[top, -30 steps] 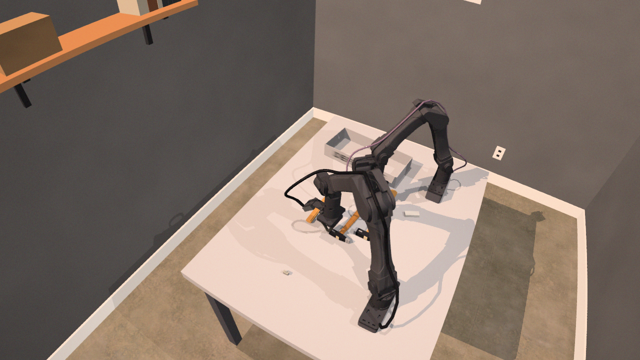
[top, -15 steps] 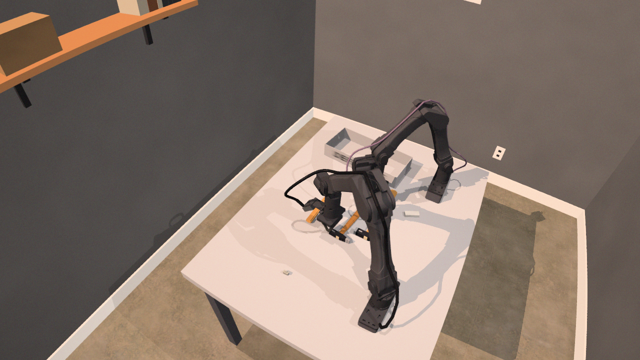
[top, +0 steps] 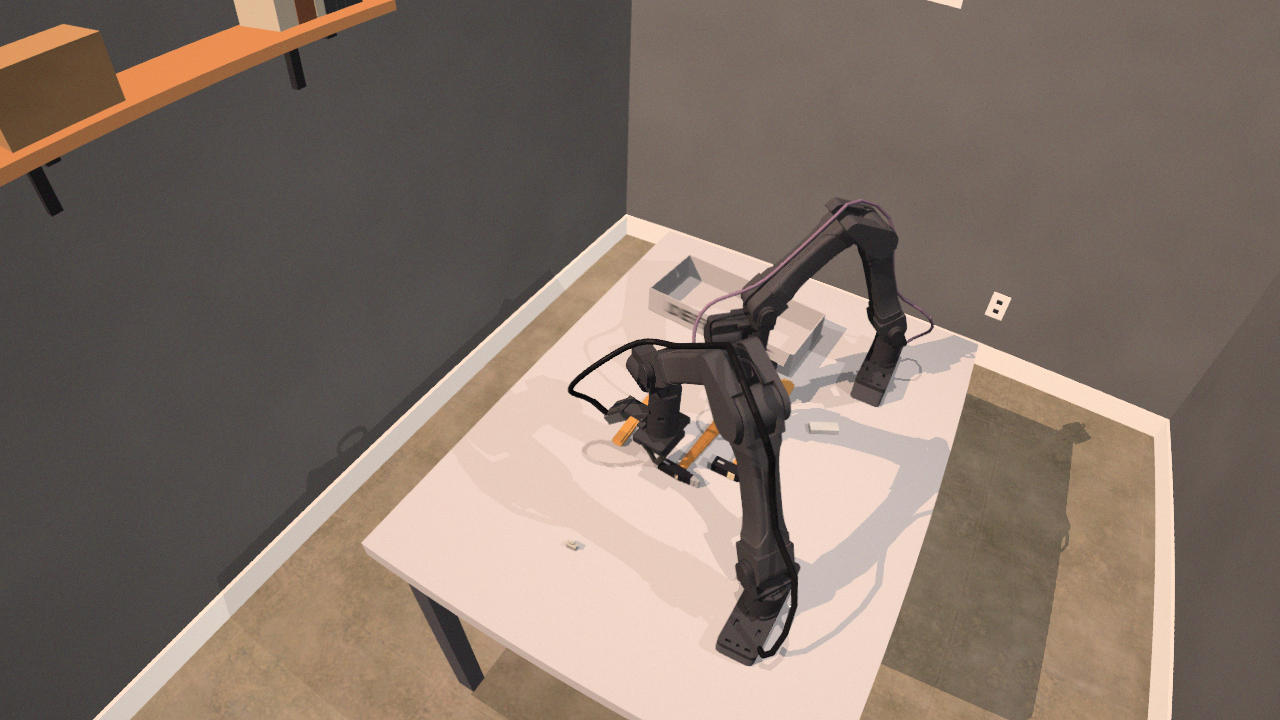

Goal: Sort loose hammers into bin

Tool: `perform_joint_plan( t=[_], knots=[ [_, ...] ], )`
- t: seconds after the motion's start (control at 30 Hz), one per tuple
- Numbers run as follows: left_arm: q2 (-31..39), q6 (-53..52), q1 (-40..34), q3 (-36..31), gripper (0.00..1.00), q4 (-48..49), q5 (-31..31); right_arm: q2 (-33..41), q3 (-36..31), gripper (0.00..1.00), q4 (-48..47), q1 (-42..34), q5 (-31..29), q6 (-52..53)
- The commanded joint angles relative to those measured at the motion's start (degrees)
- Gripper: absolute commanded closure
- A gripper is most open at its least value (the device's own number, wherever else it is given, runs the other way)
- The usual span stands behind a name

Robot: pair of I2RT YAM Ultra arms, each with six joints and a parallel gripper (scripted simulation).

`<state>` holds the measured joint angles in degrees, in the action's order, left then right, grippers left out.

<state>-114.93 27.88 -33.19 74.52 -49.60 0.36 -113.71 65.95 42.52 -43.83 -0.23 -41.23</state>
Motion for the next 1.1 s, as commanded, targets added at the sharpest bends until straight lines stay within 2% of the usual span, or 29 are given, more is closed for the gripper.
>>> perform_joint_plan(
  t=[0.0, 0.3, 0.47, 0.83, 1.07],
  knots=[
    [0.3, -1.0, 1.4, -1.2, 0.87, -3.9, 4.1, -0.7, -1.7, 0.77, 3.9, 1.1, -2.7, 0.4],
    [0.5, -1.2, 1.7, -1.3, 0.87, -4.6, 4.9, -1.0, -1.9, 0.77, 5.6, 1.3, -3.8, 0.7],
    [3.3, -5.3, 5.0, -4.7, 0.87, 2.2, -0.3, -1.1, -2.0, 0.77, 6.1, 1.3, -4.1, 0.7],
    [2.8, -5.0, 4.8, -3.9, 0.87, 1.7, -0.9, -0.6, -1.5, 0.77, 5.8, 1.0, -4.0, 0.2],
    [2.4, -3.4, 3.6, -3.0, 0.87, 2.7, -3.7, 0.5, -0.4, 0.77, -0.3, 0.2, 0.0, -0.1]
  ],
)
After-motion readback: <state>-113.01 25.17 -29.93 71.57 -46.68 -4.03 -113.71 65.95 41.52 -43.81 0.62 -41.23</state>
